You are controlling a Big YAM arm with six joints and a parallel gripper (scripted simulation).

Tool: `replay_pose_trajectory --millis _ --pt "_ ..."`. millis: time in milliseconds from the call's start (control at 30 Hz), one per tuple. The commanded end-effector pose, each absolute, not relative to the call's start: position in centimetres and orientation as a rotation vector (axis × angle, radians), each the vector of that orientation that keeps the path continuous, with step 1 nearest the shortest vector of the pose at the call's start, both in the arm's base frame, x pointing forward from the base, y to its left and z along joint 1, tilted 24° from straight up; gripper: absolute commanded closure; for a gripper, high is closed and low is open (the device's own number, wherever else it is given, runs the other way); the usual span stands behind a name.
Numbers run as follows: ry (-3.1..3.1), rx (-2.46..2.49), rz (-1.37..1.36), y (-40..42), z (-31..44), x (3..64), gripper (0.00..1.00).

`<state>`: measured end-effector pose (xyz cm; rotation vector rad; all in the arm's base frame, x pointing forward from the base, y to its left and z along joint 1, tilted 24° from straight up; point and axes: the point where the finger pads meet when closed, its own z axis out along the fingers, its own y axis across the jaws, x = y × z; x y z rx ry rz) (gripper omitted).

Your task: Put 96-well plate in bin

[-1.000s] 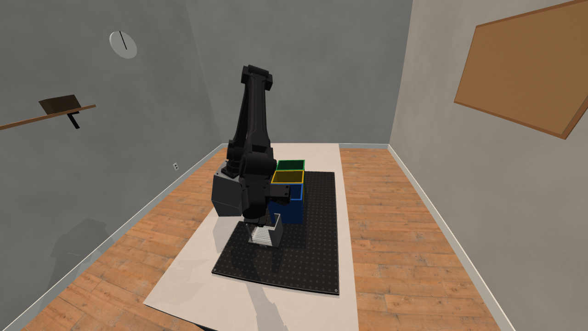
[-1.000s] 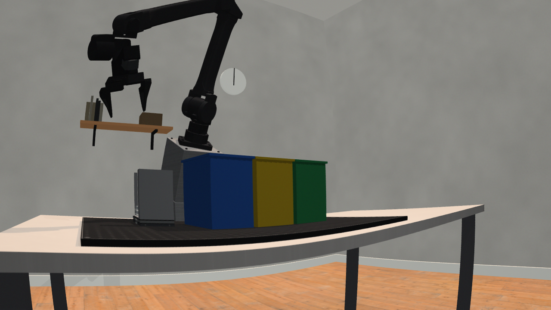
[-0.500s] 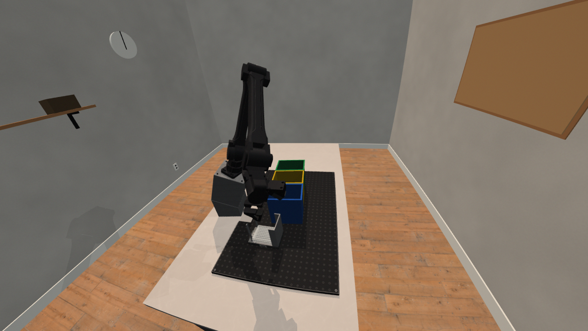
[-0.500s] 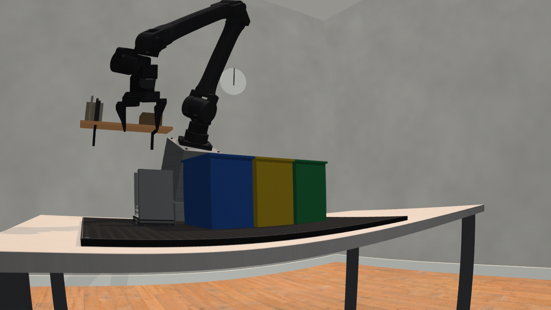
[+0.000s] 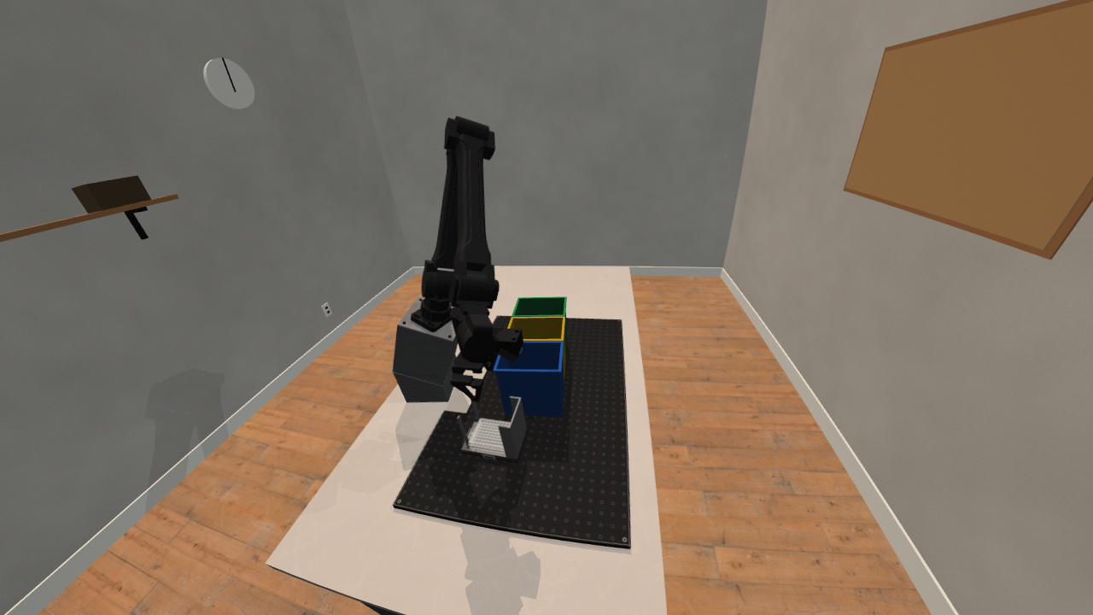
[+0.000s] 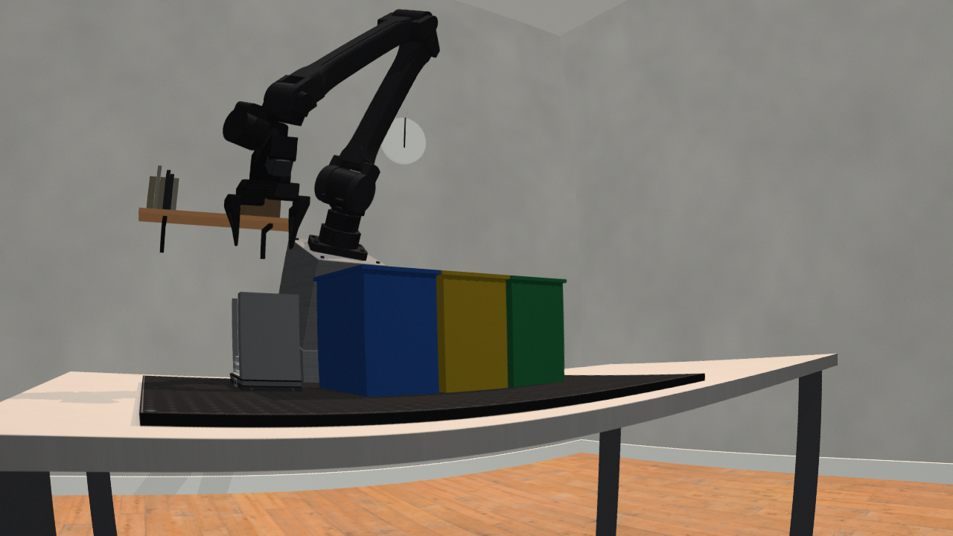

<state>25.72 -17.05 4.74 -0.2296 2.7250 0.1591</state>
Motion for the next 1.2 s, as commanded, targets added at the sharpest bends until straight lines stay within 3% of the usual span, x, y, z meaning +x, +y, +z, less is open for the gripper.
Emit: replay_pose_trajectory --millis 0,1167 --pt "2.713 -0.201 0.131 -17.9 5.5 26.5 0.00" --pt "2.732 -0.198 0.161 -16.4 0.7 27.5 0.00"
